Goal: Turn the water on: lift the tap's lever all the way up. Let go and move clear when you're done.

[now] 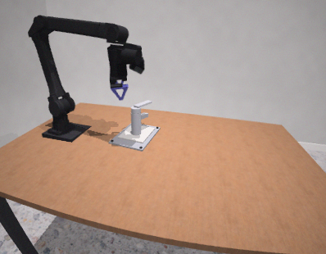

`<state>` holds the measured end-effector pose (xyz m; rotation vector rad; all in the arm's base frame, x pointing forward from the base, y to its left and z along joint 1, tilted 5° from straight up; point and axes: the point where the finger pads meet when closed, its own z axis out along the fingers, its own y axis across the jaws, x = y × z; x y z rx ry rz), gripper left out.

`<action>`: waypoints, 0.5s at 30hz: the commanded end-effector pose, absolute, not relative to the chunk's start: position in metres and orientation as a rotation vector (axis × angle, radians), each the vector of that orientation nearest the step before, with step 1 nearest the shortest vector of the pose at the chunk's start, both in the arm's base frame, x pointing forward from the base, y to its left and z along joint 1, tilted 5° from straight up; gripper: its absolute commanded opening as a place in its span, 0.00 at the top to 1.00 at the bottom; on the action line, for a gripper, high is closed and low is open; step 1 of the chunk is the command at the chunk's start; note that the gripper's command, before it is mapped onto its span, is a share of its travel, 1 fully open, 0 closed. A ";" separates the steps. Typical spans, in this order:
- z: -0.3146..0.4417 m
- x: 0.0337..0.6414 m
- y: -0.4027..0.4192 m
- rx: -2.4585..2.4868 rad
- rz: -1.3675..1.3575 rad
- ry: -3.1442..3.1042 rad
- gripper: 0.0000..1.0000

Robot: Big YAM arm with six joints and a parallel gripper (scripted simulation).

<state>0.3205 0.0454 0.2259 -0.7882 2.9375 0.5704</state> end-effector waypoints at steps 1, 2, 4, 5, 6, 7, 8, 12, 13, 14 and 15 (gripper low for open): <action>0.245 0.355 0.060 -0.976 0.470 2.839 0.00; 0.245 0.355 0.060 -0.976 0.470 2.839 0.00; 0.245 0.355 0.060 -0.976 0.470 2.839 0.00; 0.245 0.355 0.060 -0.976 0.470 2.839 0.00; 0.245 0.355 0.060 -0.976 0.470 2.839 0.00; 0.246 0.365 0.075 -1.103 0.412 2.803 0.00; 0.246 0.365 0.075 -1.103 0.412 2.803 0.00; 0.246 0.365 0.075 -1.103 0.412 2.803 0.00; 0.246 0.365 0.075 -1.103 0.412 2.803 0.00; 0.246 0.365 0.075 -1.103 0.412 2.803 0.00; 0.248 0.375 0.091 -1.233 0.351 2.758 0.00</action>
